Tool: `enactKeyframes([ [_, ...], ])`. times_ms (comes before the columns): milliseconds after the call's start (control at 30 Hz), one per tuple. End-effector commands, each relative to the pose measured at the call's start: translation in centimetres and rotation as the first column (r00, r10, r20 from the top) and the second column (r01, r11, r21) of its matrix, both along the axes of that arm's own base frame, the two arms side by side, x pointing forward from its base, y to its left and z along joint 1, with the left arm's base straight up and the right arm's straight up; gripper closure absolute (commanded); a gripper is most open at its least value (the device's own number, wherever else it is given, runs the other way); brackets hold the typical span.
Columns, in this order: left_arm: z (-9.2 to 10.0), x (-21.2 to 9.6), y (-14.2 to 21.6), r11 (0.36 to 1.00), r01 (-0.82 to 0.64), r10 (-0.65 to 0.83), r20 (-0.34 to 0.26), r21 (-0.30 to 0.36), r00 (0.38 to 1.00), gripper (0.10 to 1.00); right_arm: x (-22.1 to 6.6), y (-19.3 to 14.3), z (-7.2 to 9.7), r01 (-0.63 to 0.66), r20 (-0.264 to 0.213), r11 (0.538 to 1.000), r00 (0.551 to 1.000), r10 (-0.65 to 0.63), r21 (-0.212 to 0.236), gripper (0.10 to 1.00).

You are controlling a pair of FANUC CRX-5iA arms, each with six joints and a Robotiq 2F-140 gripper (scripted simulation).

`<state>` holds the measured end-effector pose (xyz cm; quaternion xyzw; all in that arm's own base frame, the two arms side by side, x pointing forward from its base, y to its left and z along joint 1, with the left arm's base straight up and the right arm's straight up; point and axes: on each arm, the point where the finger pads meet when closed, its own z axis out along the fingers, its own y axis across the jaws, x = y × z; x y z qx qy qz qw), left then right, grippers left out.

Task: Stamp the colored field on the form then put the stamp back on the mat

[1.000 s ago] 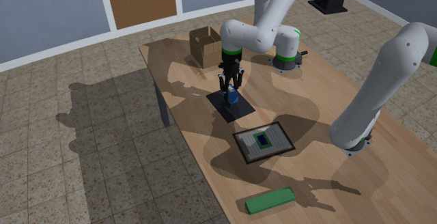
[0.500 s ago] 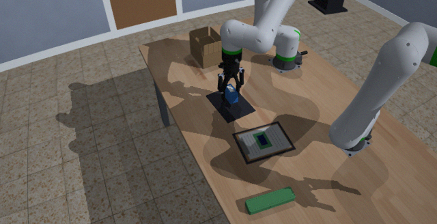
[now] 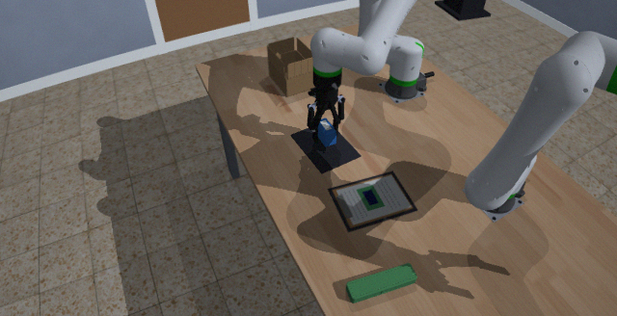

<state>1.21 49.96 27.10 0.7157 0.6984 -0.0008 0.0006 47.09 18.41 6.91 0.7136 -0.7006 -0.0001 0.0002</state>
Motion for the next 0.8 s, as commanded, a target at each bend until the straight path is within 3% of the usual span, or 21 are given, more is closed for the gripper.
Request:
enactKeyframes([
  [0,0.1,0.0,0.0,1.0,0.0,0.0,0.0,0.002,1.0,0.098,0.1,0.0,0.1,0.0,0.002,1.0,1.0,0.0,0.0,0.547],
  [400,0.1,0.0,0.0,1.0,0.0,0.0,0.0,0.002,1.0,0.098,0.1,0.0,0.3,0.0,0.002,1.0,1.0,0.0,0.0,0.547],
  [600,0.1,0.0,0.0,1.0,0.0,0.0,0.0,0.002,1.0,0.098,0.0,0.0,3.4,0.0,0.002,1.0,1.0,0.0,0.0,0.547],
  [667,0.1,0.0,0.0,1.0,0.0,0.0,0.0,0.002,1.0,0.098,0.0,0.0,3.4,0.0,0.002,1.0,1.0,0.0,0.0,0.547],
  [767,0.1,0.0,0.0,1.0,0.0,0.0,0.0,0.002,1.0,0.098,0.0,0.0,5.8,0.0,0.002,1.0,1.0,0.0,0.0,0.547],
])
